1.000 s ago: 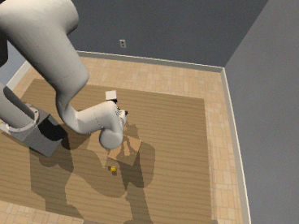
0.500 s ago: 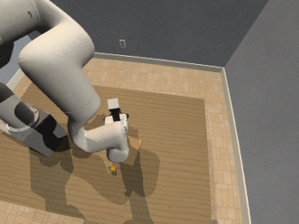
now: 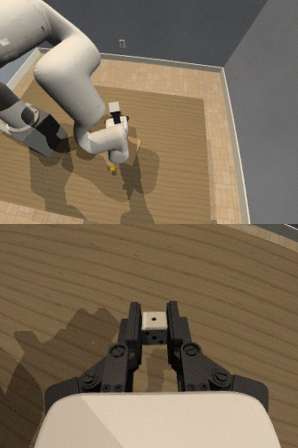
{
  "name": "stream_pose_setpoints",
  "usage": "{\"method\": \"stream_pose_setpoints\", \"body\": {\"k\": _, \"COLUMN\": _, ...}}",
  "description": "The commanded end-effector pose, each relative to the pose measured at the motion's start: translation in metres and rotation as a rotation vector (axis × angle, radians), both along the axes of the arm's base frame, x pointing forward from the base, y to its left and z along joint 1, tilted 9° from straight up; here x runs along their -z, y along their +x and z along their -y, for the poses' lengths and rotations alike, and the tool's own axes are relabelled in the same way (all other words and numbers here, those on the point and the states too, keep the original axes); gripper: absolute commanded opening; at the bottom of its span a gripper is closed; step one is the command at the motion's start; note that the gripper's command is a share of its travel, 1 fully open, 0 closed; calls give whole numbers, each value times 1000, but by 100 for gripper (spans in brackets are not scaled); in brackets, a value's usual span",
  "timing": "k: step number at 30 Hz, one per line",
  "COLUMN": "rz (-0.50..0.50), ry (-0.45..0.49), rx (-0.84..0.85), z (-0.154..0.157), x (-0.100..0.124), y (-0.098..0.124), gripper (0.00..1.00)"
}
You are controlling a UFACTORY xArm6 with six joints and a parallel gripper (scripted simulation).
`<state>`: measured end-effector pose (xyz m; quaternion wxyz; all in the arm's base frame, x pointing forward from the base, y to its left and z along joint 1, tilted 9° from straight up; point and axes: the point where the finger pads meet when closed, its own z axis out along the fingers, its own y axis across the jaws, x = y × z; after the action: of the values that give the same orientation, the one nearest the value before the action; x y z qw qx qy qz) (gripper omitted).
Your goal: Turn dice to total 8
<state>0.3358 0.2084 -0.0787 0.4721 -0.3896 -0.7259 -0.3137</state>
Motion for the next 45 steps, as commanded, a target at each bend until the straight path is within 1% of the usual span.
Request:
{"method": "stream_pose_setpoints", "body": {"k": 1, "rz": 3, "ry": 1, "rx": 0, "z": -2, "x": 15, "y": 2, "gripper": 15}}
{"method": "stream_pose_setpoints", "body": {"k": 5, "rz": 3, "ry": 1, "rx": 0, "z": -5, "x": 29, "y": 2, "gripper": 15}}
{"method": "stream_pose_setpoints", "body": {"k": 7, "rz": 3, "ry": 1, "rx": 0, "z": -5, "x": 29, "y": 2, "gripper": 15}}
{"method": "stream_pose_setpoints", "body": {"k": 11, "rz": 3, "ry": 1, "rx": 0, "z": -6, "x": 40, "y": 2, "gripper": 15}}
{"method": "stream_pose_setpoints", "body": {"k": 15, "rz": 3, "ry": 1, "rx": 0, "z": -7, "x": 46, "y": 2, "gripper": 15}}
{"method": "stream_pose_setpoints", "body": {"k": 45, "rz": 3, "ry": 1, "rx": 0, "z": -7, "x": 47, "y": 3, "gripper": 15}}
